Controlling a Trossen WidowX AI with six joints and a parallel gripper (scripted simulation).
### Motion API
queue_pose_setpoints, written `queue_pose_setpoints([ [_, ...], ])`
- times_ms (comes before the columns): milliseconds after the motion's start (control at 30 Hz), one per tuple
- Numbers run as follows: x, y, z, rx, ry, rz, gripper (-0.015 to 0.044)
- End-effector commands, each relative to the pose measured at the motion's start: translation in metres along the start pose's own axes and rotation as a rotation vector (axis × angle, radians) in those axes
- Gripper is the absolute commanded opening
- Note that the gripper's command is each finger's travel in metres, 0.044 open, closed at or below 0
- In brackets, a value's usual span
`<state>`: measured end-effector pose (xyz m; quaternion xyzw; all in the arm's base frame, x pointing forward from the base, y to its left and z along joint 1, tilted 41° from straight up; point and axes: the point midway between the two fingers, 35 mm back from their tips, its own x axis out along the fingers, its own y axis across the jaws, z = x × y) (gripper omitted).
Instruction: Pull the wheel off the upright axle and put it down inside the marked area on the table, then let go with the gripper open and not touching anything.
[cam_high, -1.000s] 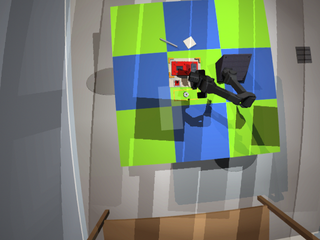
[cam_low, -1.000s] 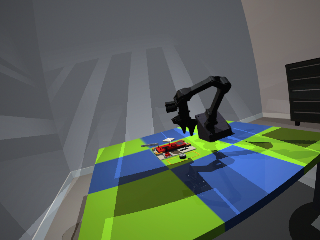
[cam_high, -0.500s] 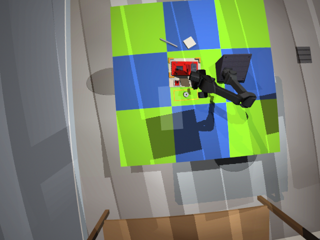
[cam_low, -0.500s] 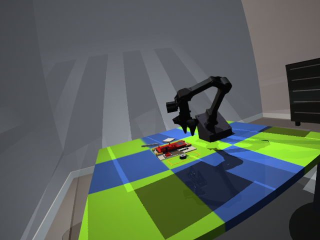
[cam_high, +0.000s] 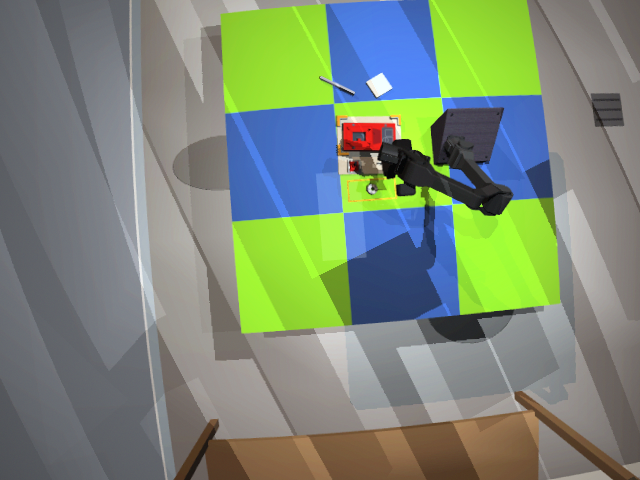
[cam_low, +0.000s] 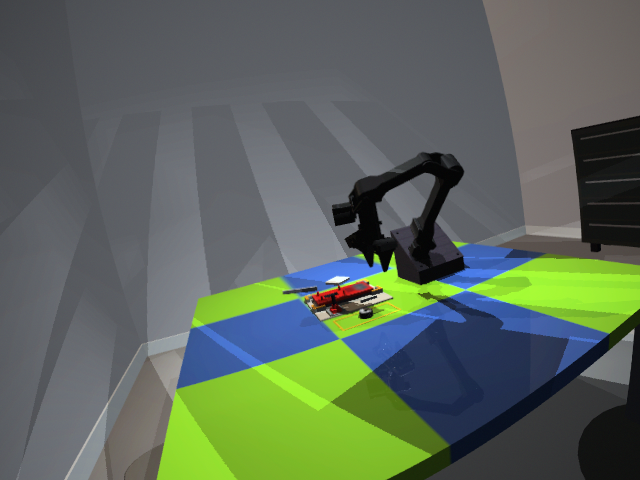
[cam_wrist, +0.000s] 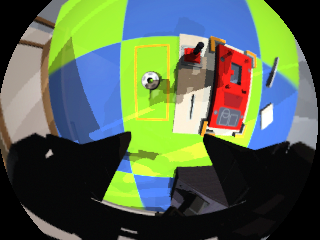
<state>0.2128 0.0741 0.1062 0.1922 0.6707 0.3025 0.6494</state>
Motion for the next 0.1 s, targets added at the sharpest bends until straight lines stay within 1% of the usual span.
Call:
queue_pose_setpoints([
  [0, 0.0000, -0.0009, -0.0008, -0.004, 0.003, -0.006, 0.0440],
  [67, 0.0000, -0.0009, -0.0008, -0.004, 0.003, -0.006, 0.0440],
])
